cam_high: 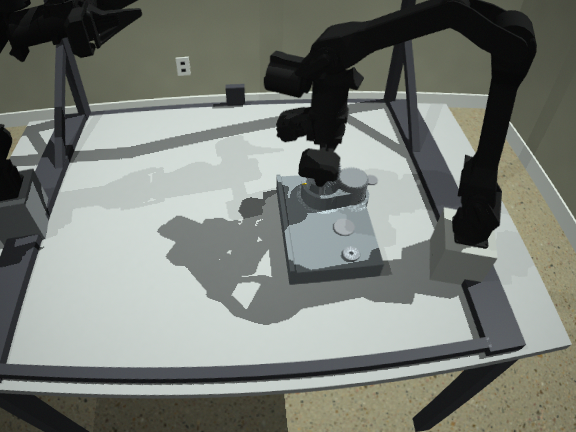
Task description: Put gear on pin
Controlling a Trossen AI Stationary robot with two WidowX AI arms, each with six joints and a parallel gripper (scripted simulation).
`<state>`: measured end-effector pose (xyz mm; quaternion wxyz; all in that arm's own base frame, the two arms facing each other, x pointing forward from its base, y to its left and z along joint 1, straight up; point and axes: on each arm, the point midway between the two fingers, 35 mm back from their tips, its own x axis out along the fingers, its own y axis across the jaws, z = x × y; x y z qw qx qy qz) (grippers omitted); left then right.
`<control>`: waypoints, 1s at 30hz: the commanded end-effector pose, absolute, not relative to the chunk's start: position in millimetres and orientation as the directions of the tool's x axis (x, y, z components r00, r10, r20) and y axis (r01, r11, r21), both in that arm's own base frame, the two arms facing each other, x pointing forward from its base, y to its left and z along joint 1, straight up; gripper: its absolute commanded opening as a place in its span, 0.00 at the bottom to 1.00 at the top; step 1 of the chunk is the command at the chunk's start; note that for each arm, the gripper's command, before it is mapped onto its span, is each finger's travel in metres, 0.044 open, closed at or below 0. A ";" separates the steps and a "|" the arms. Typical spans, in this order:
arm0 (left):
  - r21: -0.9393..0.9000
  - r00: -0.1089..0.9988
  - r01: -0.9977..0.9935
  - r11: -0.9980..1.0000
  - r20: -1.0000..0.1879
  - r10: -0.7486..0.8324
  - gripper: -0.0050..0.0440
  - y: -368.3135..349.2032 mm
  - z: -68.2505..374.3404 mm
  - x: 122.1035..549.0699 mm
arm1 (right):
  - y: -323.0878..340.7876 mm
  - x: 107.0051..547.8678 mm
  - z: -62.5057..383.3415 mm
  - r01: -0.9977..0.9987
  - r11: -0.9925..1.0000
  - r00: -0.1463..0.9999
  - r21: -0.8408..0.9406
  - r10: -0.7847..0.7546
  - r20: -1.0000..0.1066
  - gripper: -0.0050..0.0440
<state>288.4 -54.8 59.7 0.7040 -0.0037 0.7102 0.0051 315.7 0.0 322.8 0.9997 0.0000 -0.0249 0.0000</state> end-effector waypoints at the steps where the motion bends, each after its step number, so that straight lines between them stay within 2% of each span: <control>1: -0.007 0.006 0.106 0.994 -1.000 -0.008 0.10 -67.9 60.9 284.8 | 0.0 313.8 333.1 0.000 1.000 0.997 0.000 0.000 0.076 0.92; 3: -0.014 0.058 0.020 1.000 -0.998 -0.015 0.10 -77.3 58.6 294.3 | 0.0 313.8 333.1 0.000 1.000 0.997 0.000 0.000 0.076 0.92; 30: -0.010 0.024 0.020 1.000 -1.000 -0.010 0.10 -84.6 34.3 292.0 | 0.0 313.8 333.1 0.000 1.000 0.997 0.000 0.000 0.076 0.92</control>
